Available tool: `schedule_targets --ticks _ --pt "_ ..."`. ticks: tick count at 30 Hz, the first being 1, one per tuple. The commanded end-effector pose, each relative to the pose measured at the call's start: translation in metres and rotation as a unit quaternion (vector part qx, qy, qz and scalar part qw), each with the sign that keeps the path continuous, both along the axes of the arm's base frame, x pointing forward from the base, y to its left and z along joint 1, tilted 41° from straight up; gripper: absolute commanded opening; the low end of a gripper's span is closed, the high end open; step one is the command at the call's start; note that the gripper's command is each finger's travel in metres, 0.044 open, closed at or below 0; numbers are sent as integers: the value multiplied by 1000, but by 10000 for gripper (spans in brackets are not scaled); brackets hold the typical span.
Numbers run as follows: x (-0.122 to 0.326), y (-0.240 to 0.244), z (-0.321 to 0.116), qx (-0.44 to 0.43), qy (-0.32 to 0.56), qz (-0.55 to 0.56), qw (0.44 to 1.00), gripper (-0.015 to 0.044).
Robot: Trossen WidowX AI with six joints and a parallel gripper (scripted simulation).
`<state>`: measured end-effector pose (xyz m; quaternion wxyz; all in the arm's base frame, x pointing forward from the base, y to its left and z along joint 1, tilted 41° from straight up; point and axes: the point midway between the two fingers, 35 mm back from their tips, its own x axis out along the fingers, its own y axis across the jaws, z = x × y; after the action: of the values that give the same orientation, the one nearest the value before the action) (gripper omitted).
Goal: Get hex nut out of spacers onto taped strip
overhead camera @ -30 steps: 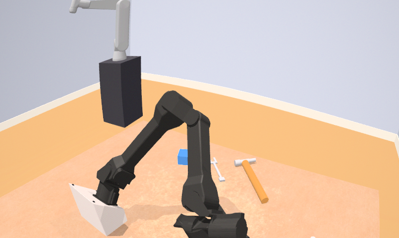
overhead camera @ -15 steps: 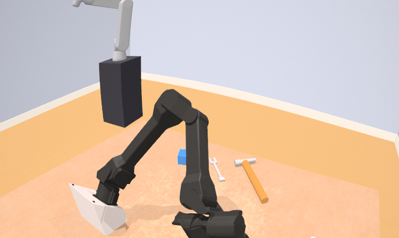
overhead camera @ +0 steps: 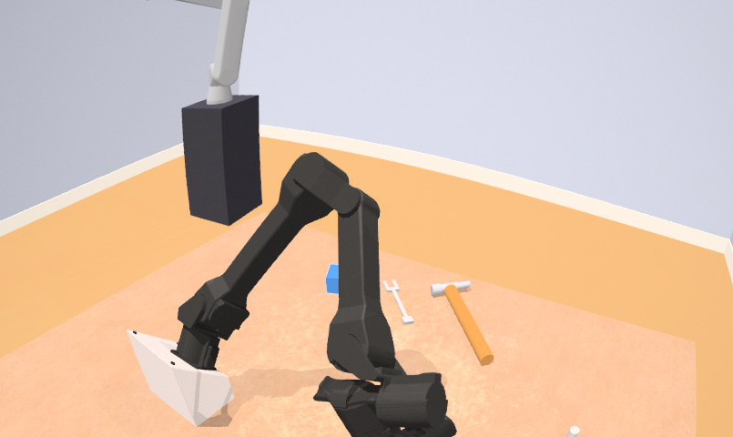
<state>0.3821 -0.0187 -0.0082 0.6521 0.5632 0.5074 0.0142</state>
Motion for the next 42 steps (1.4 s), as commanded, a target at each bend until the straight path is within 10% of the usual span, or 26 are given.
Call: schedule_targets --ticks 1,42 --pt "-2 1 1 0 0 -2 1000 0" --pt "-21 14 9 0 1 -2 1000 0"
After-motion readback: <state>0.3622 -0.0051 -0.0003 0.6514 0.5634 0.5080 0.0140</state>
